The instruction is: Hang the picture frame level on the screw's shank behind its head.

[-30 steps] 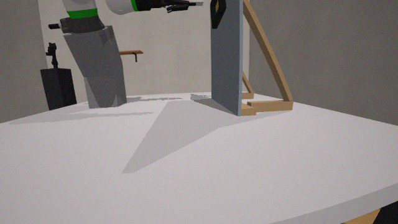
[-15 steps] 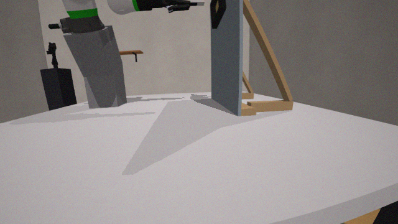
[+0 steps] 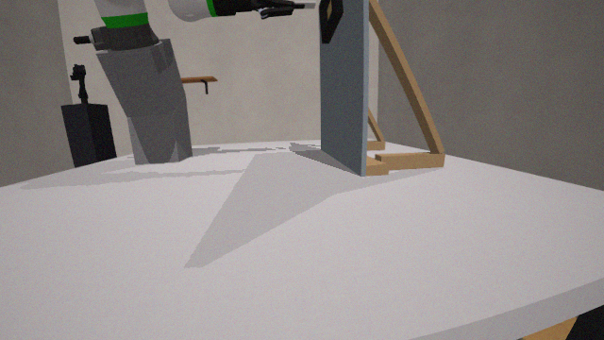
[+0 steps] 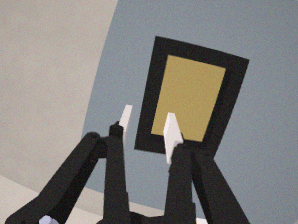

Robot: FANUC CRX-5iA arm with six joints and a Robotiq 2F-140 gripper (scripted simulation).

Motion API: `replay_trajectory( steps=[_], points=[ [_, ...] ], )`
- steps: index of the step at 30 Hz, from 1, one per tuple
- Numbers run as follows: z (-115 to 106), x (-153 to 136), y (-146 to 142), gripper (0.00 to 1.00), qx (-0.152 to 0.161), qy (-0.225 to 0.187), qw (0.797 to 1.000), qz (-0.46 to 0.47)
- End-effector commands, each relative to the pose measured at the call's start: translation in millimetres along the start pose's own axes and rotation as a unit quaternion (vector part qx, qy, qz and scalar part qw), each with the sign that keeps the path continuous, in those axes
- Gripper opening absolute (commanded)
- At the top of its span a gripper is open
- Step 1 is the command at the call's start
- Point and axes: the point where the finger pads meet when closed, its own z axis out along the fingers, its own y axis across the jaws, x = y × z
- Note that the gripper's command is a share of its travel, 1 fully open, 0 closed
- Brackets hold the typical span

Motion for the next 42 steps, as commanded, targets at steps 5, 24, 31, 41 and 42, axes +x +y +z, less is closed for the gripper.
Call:
replay_trajectory(
  steps=[5,24,31,41,42],
  points=[
    [9,0,0,0.29,0.0,0.0,1.0,0.0],
    [38,0,0,0.29,0.0,0.0,1.0,0.0],
    [44,0,0,0.29,0.0,0.0,1.0,0.0],
    [46,0,0,0.29,0.0,0.0,1.0,0.0],
    [46,0,0,0.29,0.0,0.0,1.0,0.0]
  ],
)
